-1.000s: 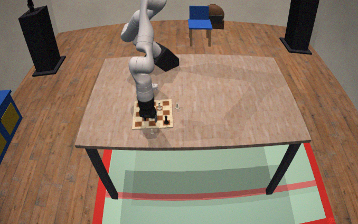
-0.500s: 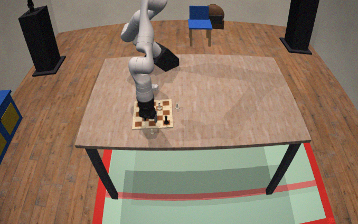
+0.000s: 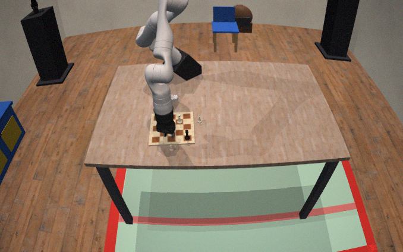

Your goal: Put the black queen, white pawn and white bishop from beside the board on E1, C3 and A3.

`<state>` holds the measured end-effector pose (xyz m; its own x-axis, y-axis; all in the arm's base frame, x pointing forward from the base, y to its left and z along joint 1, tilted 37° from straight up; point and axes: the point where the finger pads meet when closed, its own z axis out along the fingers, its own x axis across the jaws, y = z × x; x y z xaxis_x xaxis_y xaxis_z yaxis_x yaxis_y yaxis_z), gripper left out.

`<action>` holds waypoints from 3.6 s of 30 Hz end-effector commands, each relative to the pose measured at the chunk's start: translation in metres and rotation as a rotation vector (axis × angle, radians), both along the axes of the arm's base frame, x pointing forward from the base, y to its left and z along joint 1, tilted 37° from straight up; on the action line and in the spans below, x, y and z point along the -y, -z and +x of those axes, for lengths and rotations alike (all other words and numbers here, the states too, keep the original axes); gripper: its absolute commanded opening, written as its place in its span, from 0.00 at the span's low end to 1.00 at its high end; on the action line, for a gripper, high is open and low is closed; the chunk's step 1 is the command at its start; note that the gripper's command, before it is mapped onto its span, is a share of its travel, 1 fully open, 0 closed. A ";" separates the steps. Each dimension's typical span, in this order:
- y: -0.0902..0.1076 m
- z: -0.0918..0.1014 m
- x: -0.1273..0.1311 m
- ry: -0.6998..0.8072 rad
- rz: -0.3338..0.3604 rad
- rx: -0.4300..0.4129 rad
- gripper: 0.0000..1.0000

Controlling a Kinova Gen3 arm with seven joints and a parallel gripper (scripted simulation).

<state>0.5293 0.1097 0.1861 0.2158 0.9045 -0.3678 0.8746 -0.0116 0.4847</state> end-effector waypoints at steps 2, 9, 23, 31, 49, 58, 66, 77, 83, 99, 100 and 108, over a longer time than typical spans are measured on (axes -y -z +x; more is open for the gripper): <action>-0.001 0.000 -0.001 -0.001 0.001 0.001 0.68; -0.001 0.000 -0.001 -0.001 0.001 0.001 0.68; -0.001 0.000 -0.001 -0.001 0.001 0.001 0.68; -0.001 0.000 -0.001 -0.001 0.001 0.001 0.68; 0.006 0.004 0.003 -0.001 0.001 0.001 0.68; 0.013 0.008 0.007 -0.001 0.001 0.001 0.68; 0.023 0.013 0.012 -0.001 0.001 0.001 0.68; 0.034 0.019 0.018 -0.001 0.001 0.001 0.68; 0.038 0.022 0.020 -0.001 0.001 0.001 0.68; 0.041 0.023 0.021 -0.001 0.001 0.001 0.68; 0.041 0.023 0.021 -0.001 0.001 0.001 0.68; 0.041 0.023 0.021 -0.001 0.001 0.001 0.68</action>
<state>0.5521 0.0876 0.1448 0.2158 0.9045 -0.3679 0.8746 -0.0115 0.4847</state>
